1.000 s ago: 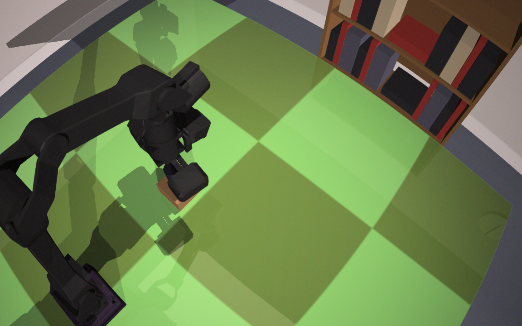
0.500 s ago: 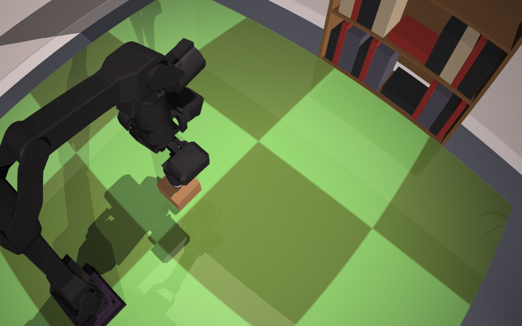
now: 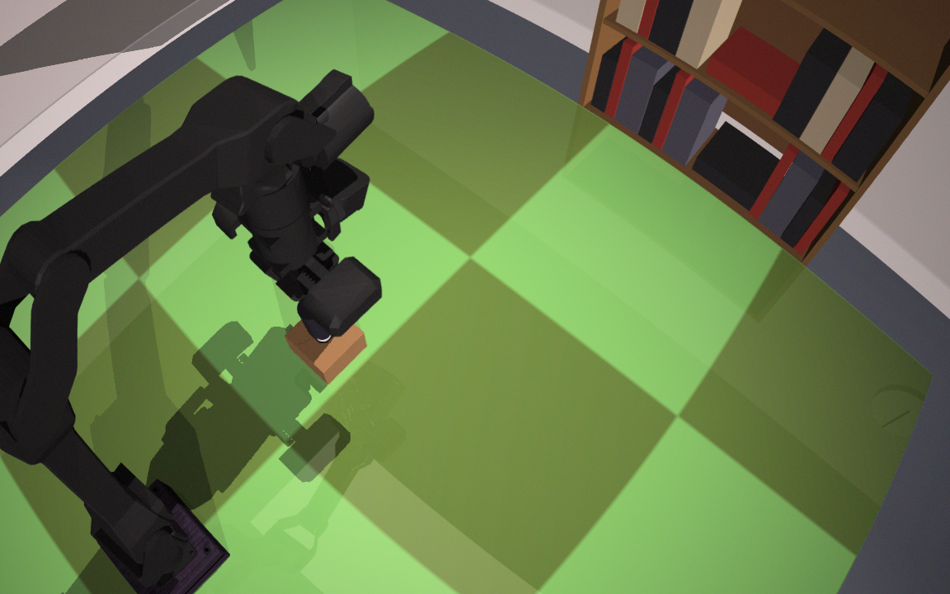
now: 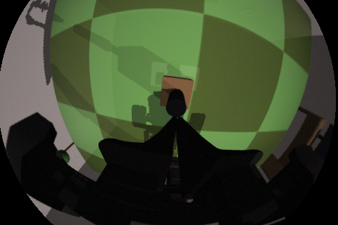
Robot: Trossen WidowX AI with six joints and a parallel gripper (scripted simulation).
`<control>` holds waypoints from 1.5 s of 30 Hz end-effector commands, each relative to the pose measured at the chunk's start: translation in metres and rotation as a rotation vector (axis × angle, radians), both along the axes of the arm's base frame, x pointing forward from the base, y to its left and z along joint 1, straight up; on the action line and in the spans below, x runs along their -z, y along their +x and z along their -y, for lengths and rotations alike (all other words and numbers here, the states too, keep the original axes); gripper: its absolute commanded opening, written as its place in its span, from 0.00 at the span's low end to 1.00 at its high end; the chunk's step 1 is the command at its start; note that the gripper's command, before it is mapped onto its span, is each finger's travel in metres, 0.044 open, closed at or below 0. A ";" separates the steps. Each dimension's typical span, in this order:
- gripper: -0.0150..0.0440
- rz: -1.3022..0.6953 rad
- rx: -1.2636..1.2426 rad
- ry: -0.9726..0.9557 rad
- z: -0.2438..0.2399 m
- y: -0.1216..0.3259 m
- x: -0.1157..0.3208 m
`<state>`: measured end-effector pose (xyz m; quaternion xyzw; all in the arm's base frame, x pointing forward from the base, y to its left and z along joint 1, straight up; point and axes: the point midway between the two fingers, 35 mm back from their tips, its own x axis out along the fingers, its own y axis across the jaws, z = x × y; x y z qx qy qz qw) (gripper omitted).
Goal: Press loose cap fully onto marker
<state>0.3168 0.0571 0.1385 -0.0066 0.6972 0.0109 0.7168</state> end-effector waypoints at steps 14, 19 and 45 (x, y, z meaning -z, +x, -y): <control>0.25 0.003 -0.006 -0.002 0.000 0.001 0.015; 0.25 0.003 -0.006 -0.002 0.000 0.001 0.023; 0.25 0.013 0.000 -0.002 0.000 0.005 -0.022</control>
